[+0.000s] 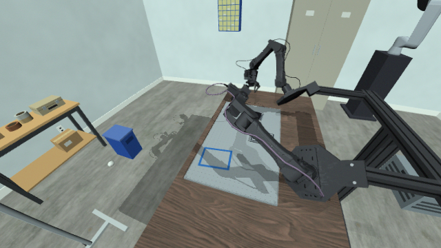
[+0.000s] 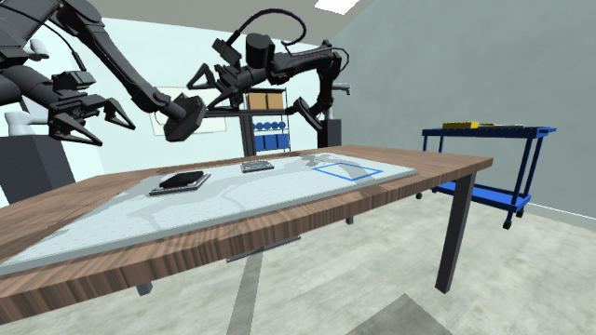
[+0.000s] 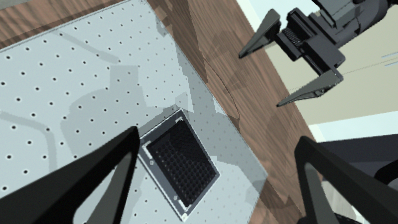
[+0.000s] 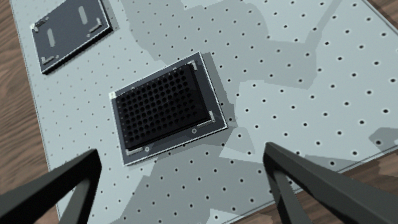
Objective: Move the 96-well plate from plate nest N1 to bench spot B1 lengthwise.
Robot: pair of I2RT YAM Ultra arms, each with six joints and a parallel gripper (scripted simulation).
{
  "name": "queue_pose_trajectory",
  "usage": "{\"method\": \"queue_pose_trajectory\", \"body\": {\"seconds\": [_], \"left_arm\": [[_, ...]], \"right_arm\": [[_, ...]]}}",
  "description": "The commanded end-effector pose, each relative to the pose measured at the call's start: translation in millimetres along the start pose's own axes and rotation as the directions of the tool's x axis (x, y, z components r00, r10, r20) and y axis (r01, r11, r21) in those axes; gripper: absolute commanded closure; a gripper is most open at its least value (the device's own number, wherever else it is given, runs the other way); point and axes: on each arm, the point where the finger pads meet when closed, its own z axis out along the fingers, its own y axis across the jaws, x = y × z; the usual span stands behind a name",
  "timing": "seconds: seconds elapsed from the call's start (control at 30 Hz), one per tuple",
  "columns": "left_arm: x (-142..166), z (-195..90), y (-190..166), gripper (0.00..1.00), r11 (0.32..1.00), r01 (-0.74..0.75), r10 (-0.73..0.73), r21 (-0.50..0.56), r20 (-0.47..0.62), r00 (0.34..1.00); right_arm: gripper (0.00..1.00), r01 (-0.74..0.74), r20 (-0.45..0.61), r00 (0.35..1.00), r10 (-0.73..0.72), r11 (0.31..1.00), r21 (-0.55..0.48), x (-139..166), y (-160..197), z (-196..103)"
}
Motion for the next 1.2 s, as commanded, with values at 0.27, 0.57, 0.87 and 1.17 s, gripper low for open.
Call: {"method": "queue_pose_trajectory", "body": {"seconds": [0.27, 0.57, 0.87, 1.17], "left_arm": [[-6.7, -2.7, -4.7, 0.0, 1.0, -0.004, 0.004, 0.006, 0.013, 1.0], [-6.7, -2.7, -4.7, 0.0, 1.0, -0.004, 0.004, 0.006, 0.013, 1.0], [-13.1, -13.9, -26.4, 0.0, 0.984, -0.167, 0.177, -0.068, 0.185, 0.967], [60.3, -52.4, -77.7, 0.0, 0.911, -0.399, 0.413, -0.106, 0.23, 0.881]], "right_arm": [[0.0, 0.004, 0.002, 1.0, -0.004, 1.0, 0.007, -1.4, -0.9, -1.9], [0.0, 0.004, 0.002, 1.0, -0.004, 1.0, 0.007, -1.4, -0.9, -1.9], [0.0, -0.008, -0.071, 0.997, 0.024, 0.977, 0.214, 11.3, -15.4, 15.0], [0.0, -0.019, -0.117, 0.991, 0.065, 0.935, 0.354, 22.2, 19.0, 52.9]]}}
